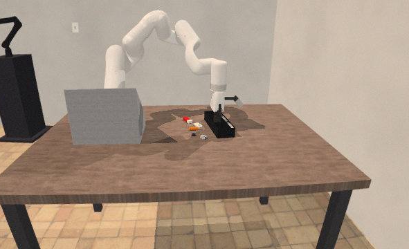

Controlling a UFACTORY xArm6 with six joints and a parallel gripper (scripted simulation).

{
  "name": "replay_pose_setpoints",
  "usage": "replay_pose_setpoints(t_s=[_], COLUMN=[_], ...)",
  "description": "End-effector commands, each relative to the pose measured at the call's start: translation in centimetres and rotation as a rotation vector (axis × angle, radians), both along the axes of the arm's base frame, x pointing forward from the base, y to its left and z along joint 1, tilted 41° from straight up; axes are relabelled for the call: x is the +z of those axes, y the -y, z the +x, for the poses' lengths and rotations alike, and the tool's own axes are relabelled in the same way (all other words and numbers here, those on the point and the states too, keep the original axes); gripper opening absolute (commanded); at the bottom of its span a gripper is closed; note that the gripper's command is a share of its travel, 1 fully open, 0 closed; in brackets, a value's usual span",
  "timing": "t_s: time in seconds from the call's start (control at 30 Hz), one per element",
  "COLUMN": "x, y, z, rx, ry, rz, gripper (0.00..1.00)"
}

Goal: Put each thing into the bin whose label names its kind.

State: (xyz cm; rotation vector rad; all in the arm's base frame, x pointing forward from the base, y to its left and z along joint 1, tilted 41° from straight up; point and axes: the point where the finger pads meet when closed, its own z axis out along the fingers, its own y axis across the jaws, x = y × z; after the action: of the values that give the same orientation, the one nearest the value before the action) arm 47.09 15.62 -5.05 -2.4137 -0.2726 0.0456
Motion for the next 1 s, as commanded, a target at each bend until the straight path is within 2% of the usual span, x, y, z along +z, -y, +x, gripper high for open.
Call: replay_pose_setpoints(t_s=[0.0,0.5,0.8,0.97], x=[0.7,1.9,4.0,4.1], y=[0.6,1.6,3.4,3.5], z=[0.2,0.4,0.7,0.7], rx=[-0.002,-0.002,-0.002,-0.002], ry=[0.003,0.003,0.003,0.003], rz=[0.0,0.0,0.0,0.0], gripper=[0.07,0.07,0.07,0.07])
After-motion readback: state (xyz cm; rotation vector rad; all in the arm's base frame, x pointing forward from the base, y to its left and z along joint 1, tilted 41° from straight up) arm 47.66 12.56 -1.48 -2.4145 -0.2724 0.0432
